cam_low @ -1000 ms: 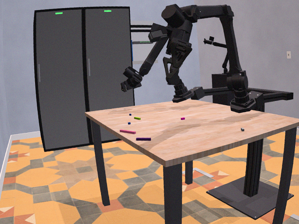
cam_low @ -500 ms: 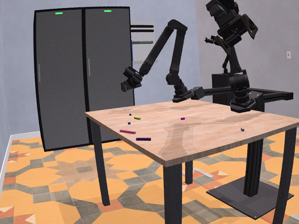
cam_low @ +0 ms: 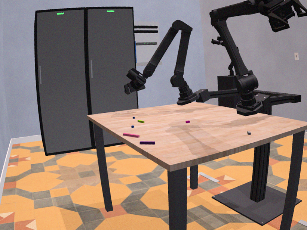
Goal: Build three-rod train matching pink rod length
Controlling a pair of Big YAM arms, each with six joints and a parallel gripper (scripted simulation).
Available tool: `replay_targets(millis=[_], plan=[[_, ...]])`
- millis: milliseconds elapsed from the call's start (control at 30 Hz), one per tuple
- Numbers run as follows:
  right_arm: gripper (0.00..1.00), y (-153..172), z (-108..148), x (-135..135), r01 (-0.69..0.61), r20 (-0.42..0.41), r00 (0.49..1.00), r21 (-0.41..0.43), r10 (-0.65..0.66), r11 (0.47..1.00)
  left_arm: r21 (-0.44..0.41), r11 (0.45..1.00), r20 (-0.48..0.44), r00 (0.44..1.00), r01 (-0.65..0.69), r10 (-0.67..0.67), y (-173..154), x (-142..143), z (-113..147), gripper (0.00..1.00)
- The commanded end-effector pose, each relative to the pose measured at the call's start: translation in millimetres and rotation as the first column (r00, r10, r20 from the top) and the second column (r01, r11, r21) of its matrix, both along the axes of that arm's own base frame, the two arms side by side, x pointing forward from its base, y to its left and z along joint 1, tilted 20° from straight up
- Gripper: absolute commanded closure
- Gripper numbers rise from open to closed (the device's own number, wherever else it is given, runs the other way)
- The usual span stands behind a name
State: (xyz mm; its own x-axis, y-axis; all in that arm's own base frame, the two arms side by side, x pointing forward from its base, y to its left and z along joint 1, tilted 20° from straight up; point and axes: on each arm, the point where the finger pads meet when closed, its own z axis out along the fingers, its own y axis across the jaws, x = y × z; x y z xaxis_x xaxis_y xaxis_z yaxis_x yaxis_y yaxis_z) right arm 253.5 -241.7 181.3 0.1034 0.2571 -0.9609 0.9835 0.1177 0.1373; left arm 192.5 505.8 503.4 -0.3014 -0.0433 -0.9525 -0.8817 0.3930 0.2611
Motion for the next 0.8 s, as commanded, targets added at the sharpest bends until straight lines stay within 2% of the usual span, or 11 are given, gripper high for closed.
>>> replay_targets(millis=[0,200,367,433,767], plan=[[0.0,-2,11,6,0.001,0.026,1.0,-0.009,0.0,1.0,0.036,0.996,0.109,0.991,-0.08,0.075,2,-35,18,0.0],[0.0,-2,11,6,0.001,0.026,1.0,-0.009,0.0,1.0,0.077,0.976,0.203,0.962,-0.204,0.185,7,-95,30,0.0],[0.0,-2,11,6,0.001,0.026,1.0,-0.009,0.0,1.0,0.102,0.955,0.26,0.934,-0.278,0.244,6,-132,37,0.0],[0.0,-2,11,6,0.001,0.026,1.0,-0.009,0.0,1.0,0.102,0.955,0.26,0.934,-0.278,0.244,6,-132,37,0.0],[0.0,-2,11,6,0.001,0.026,1.0,-0.009,0.0,1.0,0.128,0.925,0.323,0.897,-0.357,0.302,1,-173,45,0.0]])
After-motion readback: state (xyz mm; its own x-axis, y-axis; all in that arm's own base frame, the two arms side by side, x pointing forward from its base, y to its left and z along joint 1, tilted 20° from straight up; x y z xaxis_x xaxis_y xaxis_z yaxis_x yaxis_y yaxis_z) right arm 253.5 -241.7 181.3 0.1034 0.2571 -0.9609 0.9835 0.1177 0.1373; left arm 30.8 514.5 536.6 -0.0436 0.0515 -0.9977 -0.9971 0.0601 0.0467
